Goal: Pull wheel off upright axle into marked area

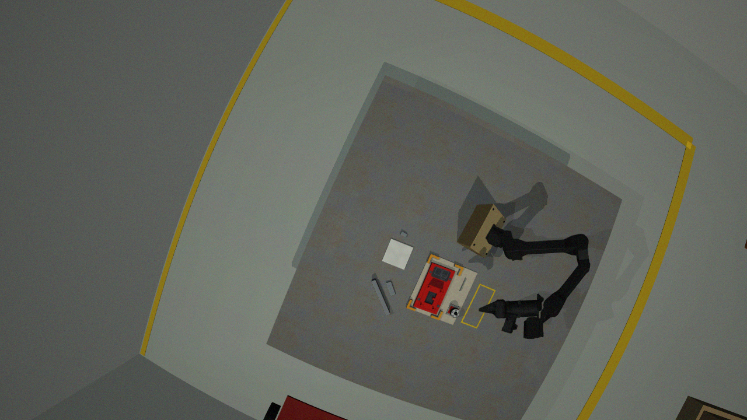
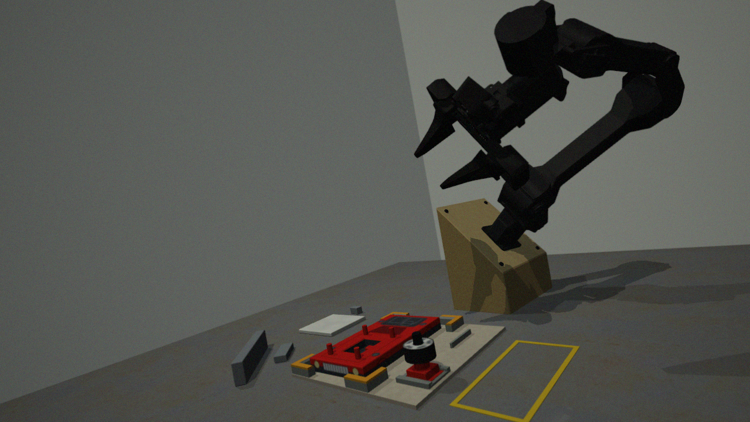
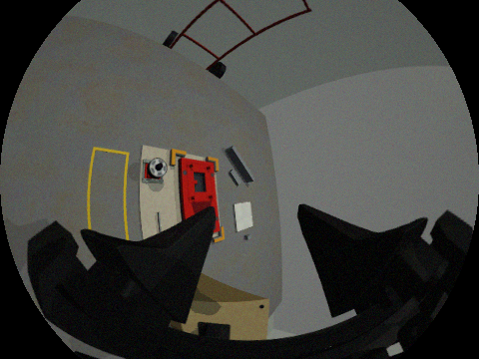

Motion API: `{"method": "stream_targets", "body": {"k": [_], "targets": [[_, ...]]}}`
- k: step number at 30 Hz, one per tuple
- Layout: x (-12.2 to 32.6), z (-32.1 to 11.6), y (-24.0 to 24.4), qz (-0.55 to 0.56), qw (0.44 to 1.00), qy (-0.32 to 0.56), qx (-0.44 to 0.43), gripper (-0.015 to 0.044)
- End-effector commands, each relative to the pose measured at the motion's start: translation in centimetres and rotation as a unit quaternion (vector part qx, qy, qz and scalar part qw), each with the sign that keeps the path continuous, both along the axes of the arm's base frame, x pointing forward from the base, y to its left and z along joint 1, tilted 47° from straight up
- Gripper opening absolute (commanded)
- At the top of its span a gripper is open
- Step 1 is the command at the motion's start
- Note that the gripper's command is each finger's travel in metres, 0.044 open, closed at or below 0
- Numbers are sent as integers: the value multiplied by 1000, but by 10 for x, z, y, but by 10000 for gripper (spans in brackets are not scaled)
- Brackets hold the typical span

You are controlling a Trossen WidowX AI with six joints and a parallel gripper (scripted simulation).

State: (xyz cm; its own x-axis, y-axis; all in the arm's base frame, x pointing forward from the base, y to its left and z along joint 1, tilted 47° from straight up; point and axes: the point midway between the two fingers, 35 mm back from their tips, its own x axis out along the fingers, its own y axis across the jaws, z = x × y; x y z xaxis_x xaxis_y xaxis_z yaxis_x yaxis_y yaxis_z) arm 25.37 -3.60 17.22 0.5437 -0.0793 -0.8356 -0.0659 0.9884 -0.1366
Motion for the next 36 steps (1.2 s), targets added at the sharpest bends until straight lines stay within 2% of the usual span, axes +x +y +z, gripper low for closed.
{"method": "stream_targets", "body": {"k": [1,10,18,26,36], "targets": [[12,-6,8,-30,998,22,60,300],[38,-28,32,-137,959,112,221,300],[58,-48,53,-251,882,210,340,300],[78,-71,73,-373,764,313,423,300],[100,-101,93,-518,569,433,469,300]]}}
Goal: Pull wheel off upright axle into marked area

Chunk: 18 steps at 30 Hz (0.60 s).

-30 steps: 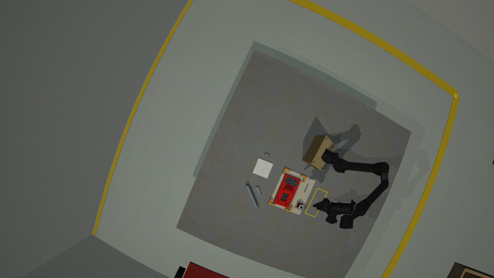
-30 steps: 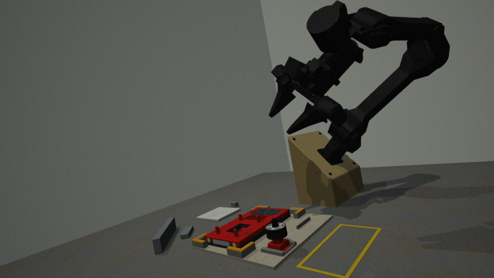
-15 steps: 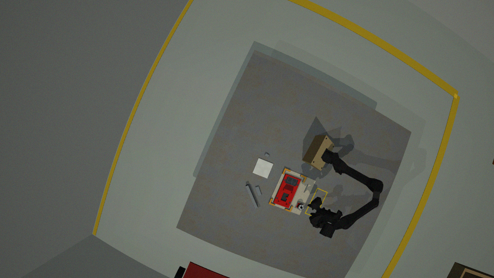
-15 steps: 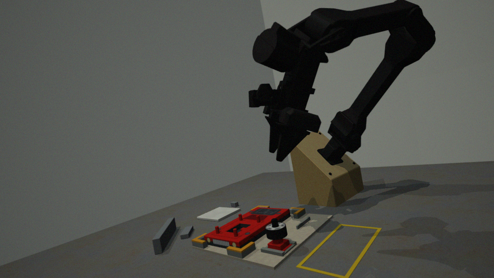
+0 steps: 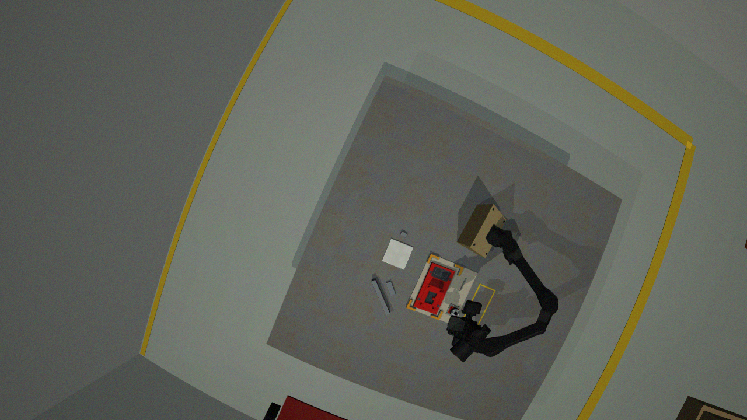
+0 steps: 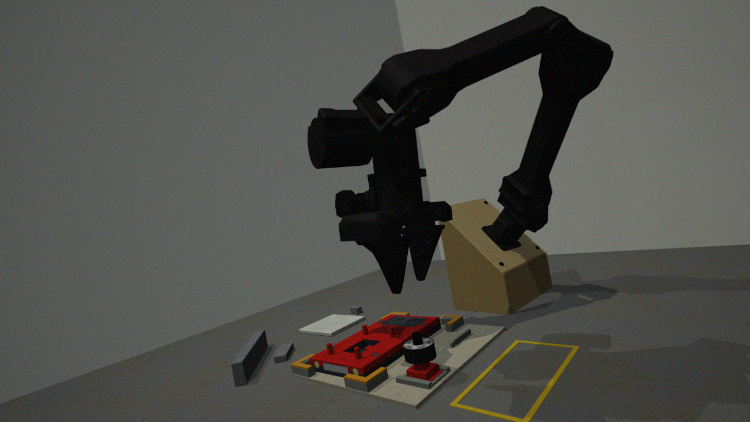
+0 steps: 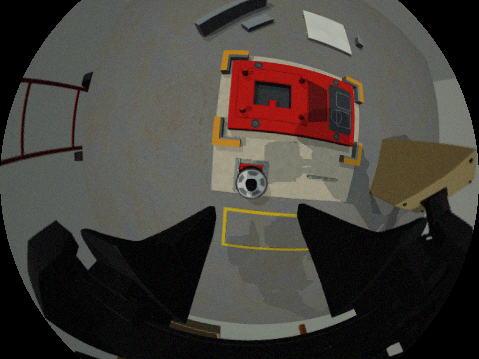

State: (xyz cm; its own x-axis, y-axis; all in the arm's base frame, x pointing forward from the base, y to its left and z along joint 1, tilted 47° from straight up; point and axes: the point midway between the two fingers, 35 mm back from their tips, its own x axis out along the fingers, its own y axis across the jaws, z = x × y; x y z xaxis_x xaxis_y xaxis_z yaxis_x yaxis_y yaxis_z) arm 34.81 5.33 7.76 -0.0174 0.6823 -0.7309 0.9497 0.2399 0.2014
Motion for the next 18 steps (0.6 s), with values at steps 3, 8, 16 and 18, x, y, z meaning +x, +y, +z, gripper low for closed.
{"method": "stream_targets", "body": {"k": [3,8,16,18], "targets": [[7,-9,5,-42,997,60,32,300],[6,-10,7,-42,997,60,32,300],[6,-36,34,-42,997,60,31,300],[5,-43,42,-42,997,60,32,300]]}}
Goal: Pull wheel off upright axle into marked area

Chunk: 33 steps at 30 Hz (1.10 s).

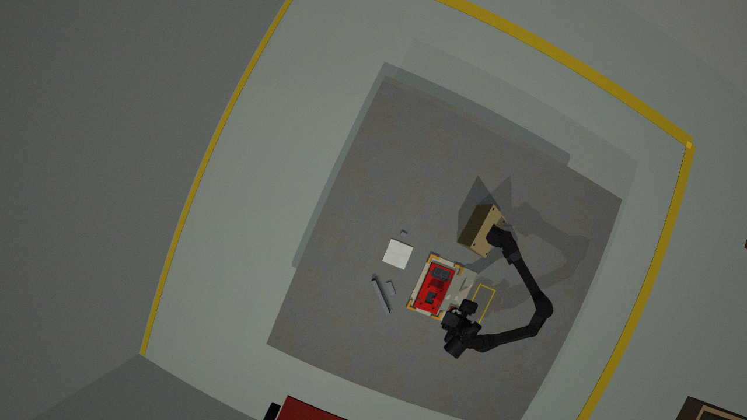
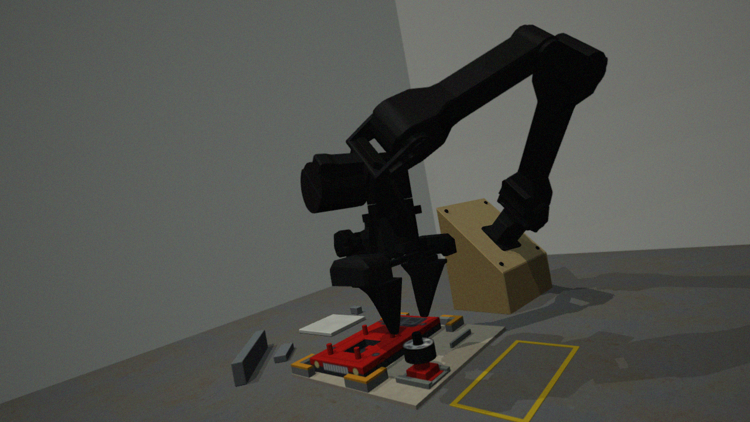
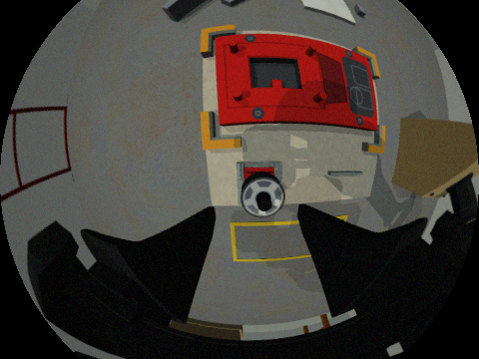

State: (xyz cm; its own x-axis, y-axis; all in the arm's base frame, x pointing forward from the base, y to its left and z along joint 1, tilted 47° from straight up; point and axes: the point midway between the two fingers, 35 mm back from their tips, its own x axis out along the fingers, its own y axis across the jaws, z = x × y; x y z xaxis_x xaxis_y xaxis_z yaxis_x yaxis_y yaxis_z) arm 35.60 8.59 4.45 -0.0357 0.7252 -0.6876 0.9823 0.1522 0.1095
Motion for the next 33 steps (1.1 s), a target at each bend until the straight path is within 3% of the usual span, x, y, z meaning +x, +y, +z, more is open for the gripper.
{"method": "stream_targets", "body": {"k": [1,8,11,20,26,33], "targets": [[-4,-13,13,-1,1000,7,4,300],[-9,-25,28,-1,1000,7,5,300],[-8,-23,26,3,1000,5,2,221],[-8,-23,26,3,1000,5,2,161],[-7,-22,25,3,1000,5,2,4],[-7,-21,23,2,1000,5,2,0]]}}
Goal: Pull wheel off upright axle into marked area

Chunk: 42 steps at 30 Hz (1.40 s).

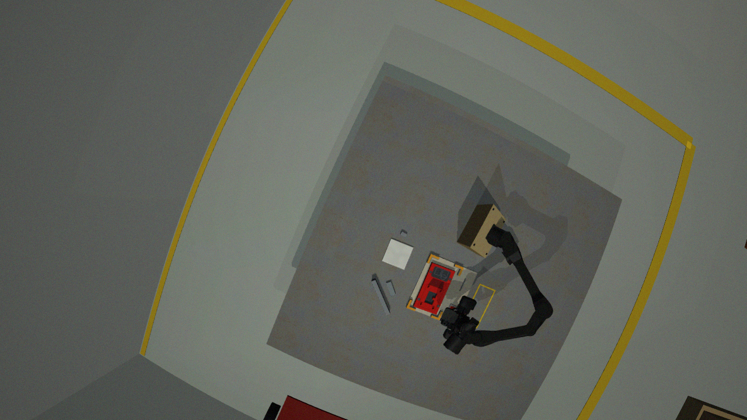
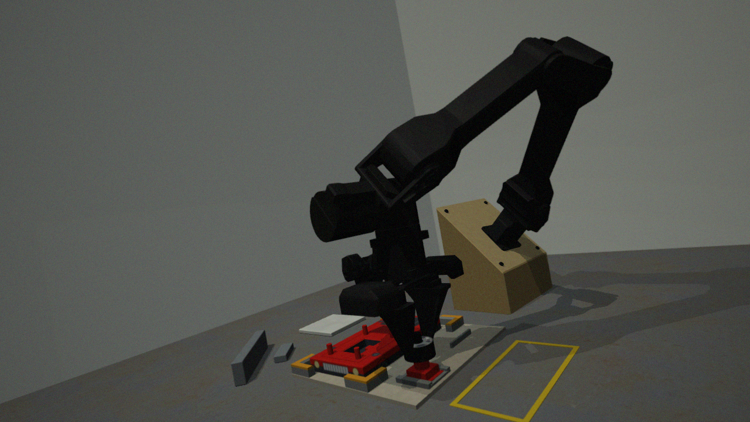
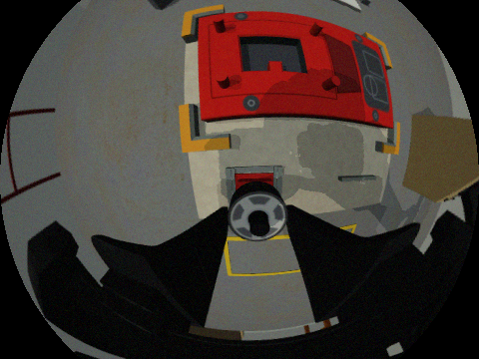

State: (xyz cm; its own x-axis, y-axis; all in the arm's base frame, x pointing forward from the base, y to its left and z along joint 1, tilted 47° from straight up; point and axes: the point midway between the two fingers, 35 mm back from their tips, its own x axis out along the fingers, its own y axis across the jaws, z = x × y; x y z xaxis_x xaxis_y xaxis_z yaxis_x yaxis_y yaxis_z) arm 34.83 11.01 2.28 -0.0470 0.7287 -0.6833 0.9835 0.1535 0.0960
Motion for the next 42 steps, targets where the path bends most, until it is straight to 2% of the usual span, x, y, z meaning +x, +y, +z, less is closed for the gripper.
{"method": "stream_targets", "body": {"k": [1,42], "targets": [[1,1,-1,2,1000,-2,0,0],[1,10,-11,0,1000,-2,0,0]]}}
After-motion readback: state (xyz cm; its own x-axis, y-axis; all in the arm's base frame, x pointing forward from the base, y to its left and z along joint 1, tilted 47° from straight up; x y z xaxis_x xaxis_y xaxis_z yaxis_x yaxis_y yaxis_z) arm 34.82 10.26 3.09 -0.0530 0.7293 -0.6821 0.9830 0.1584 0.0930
